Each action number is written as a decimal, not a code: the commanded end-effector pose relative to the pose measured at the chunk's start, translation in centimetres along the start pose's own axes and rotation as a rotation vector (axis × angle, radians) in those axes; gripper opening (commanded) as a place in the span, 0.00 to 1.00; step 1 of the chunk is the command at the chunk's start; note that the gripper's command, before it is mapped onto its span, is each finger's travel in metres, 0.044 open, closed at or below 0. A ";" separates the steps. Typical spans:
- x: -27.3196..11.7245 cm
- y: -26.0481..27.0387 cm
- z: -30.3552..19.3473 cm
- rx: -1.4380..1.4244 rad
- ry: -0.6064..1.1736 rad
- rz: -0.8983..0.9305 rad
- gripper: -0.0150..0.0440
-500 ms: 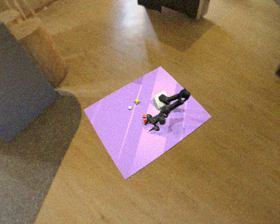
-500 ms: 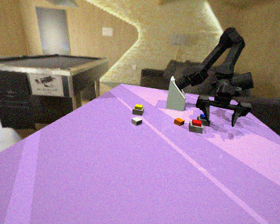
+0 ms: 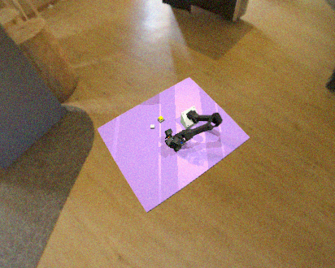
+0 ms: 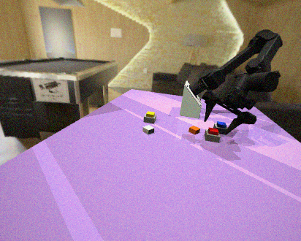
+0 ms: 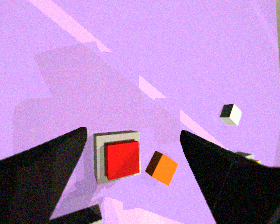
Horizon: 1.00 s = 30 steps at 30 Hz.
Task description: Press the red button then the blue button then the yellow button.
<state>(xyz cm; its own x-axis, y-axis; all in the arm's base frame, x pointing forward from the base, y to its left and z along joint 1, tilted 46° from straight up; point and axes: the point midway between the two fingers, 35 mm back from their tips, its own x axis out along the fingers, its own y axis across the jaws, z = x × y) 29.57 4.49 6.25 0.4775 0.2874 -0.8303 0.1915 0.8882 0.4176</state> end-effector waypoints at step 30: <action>-1.2 -1.5 -1.0 0.003 0.409 0.386 0.49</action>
<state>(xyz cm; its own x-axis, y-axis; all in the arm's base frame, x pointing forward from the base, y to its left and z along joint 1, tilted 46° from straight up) 27.77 2.74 6.66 0.1324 0.7048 -0.6969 0.0683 0.6949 0.7158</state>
